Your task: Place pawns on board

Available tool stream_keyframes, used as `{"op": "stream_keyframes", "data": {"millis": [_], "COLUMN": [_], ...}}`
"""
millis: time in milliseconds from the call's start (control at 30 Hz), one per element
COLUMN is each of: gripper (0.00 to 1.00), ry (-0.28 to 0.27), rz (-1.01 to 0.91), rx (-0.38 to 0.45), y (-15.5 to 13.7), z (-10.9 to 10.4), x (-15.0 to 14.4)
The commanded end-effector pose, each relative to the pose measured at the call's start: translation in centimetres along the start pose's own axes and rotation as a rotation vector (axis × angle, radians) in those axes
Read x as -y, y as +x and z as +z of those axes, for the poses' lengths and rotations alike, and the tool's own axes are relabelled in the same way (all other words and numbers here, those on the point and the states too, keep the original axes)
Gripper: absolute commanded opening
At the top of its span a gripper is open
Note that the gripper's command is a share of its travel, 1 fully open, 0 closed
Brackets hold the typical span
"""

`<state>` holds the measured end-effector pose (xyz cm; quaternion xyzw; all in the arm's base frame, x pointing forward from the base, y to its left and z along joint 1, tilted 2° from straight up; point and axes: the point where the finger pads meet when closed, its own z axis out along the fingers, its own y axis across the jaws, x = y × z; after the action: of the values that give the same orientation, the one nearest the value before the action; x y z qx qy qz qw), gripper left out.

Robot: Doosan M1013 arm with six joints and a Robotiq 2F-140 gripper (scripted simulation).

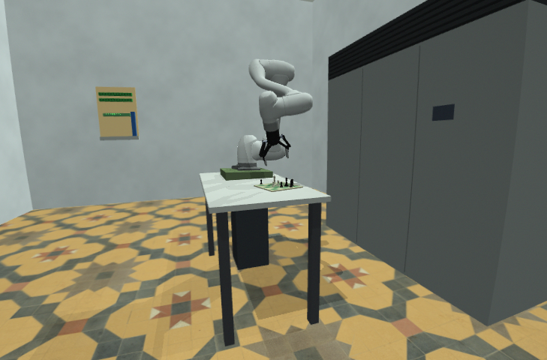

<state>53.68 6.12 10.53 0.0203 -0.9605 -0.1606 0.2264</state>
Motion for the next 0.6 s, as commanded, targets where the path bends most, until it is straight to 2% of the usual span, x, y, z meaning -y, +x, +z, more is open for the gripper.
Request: {"op": "stream_keyframes", "data": {"millis": [0,33,67,100,133,200,233,333,433,567], "gripper": [1.0,1.0,1.0,1.0,1.0,1.0,1.0,1.0,1.0,1.0], "ry": [0.122,0.17,0.177,0.222,0.226,0.306,0.307,0.382,0.409,0.411], "rz": [-0.162,-0.231,-0.24,-0.302,-0.308,-0.42,-0.421,-0.527,-0.567,-0.57], "rx": [0.112,0.149,0.155,0.188,0.192,0.253,0.254,0.311,0.333,0.334], "y": [0.2,0.3,0.3,0.5,0.5,0.7,0.7,0.8,0.9,0.9], "z": [1.3,1.9,1.9,2.5,2.5,3.5,3.5,4.3,4.6,4.7], "x": [-2.9,-4.4,-4.4,-5.8,-5.8,-8.1,-8.1,-10.2,-11.0,-11.1]}}
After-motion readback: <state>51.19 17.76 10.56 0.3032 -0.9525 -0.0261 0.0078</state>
